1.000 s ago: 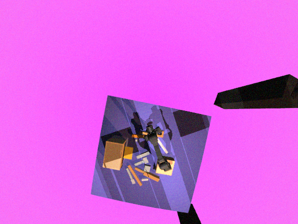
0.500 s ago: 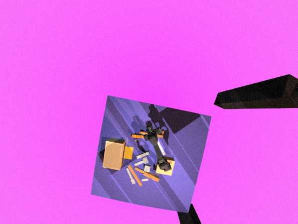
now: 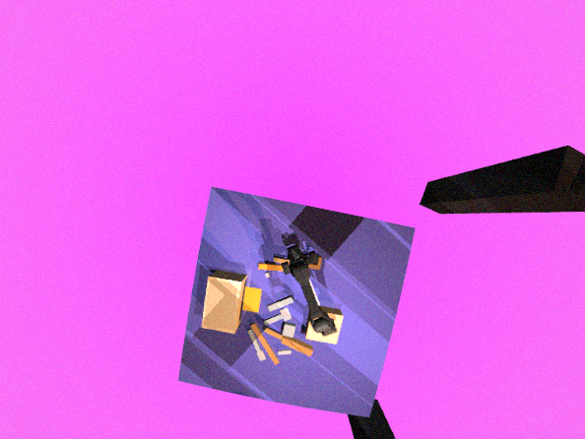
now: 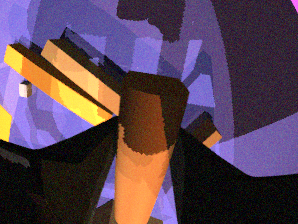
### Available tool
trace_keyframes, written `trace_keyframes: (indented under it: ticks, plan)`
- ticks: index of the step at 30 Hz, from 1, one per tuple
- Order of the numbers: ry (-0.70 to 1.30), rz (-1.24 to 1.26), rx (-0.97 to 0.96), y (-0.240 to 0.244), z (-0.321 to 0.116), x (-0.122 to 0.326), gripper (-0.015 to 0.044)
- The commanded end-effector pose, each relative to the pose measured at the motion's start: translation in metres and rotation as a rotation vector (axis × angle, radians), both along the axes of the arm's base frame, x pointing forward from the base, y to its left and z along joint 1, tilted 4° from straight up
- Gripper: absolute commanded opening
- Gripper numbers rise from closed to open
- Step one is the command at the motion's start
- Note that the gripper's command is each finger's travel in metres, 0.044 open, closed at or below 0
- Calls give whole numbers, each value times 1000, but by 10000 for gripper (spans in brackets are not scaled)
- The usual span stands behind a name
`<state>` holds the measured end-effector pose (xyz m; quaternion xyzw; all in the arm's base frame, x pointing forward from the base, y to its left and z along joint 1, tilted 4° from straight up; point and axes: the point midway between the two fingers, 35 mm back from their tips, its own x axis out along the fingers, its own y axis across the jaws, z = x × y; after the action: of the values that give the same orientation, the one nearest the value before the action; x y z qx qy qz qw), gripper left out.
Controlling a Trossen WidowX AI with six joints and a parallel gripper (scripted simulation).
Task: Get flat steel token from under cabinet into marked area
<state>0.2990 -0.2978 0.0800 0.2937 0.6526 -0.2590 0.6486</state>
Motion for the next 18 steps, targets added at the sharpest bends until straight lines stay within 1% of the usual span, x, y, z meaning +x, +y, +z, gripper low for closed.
trace_keyframes:
  ticks: [1, 18]
  plan:
    - [-4, -31, -9, 0, 5, 0, 0]
    - [2, -165, -7, 0, 5, 0, 0]
